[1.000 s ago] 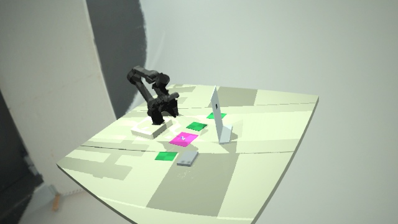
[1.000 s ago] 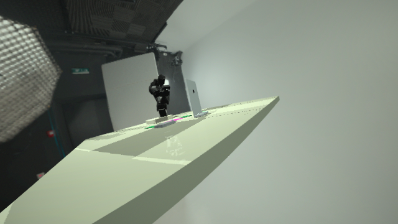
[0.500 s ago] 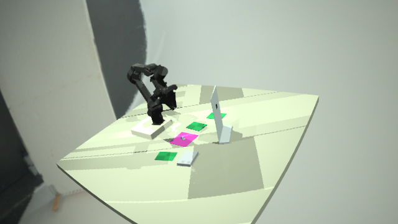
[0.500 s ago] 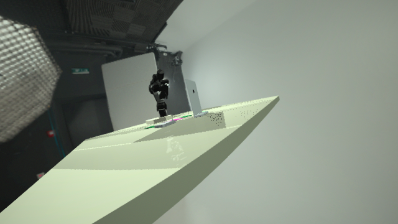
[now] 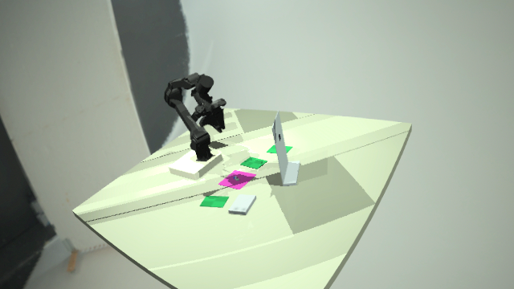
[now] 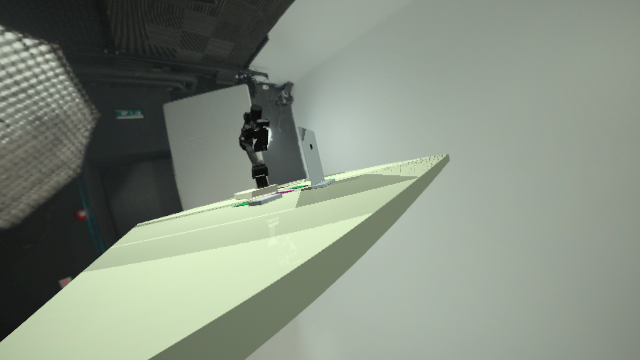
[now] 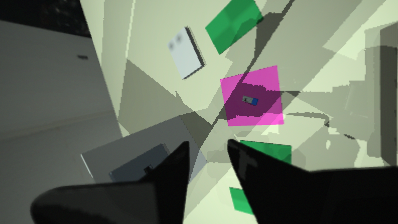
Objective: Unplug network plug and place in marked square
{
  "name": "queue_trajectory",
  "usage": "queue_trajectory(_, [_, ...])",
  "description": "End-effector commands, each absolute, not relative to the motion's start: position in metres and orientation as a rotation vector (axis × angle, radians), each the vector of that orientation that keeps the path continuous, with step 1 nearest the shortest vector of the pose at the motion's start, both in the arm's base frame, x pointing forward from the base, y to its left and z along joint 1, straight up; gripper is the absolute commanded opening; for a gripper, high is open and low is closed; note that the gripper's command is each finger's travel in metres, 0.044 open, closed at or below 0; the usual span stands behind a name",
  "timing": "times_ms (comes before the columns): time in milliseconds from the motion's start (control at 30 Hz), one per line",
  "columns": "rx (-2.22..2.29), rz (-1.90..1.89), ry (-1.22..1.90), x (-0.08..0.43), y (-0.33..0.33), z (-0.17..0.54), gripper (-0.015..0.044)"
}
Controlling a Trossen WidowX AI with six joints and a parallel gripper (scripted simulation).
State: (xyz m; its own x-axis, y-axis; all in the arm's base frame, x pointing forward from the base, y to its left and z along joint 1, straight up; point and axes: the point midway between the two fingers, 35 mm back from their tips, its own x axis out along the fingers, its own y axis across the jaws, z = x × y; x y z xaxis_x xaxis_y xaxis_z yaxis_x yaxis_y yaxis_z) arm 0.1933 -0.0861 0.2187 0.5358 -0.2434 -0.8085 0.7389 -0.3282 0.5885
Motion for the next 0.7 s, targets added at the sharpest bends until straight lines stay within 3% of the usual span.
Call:
queue_trajectory(0, [1.615,-1.066,0.429,0.1920,-0.0862,0.2228,0.0182])
queue_trajectory(333, [1.615,-1.066,0.429,0.1920,-0.0862,0.2228,0.0440])
queue_trajectory(667, [1.615,-1.066,0.429,0.1920,-0.0862,0.2228,0.0440])
